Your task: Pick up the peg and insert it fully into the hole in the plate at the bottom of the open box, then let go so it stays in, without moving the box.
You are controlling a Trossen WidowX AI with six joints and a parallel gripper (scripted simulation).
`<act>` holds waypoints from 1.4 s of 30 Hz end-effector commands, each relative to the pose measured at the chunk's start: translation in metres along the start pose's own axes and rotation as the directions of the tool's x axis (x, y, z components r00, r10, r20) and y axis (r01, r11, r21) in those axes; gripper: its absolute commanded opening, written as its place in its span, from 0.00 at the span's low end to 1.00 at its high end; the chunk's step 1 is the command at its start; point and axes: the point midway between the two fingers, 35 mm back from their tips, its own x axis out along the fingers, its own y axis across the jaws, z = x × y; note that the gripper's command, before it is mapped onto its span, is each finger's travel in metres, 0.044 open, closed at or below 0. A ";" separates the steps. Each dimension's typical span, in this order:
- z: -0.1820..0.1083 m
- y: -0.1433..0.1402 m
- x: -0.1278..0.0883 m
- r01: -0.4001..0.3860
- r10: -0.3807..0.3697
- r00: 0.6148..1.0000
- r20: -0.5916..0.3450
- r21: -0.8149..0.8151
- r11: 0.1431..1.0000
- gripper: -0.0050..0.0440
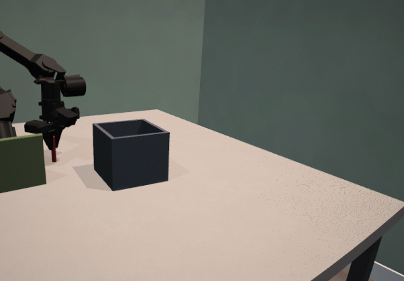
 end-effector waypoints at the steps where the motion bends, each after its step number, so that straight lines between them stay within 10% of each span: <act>1: 0.000 0.000 0.000 -0.001 0.001 1.000 -0.001 0.002 1.000 0.27; 11: 0.000 0.000 0.000 -0.001 0.001 1.000 0.000 0.002 1.000 0.10; 42: 0.010 0.003 -0.080 0.007 -0.007 1.000 0.011 0.004 1.000 0.10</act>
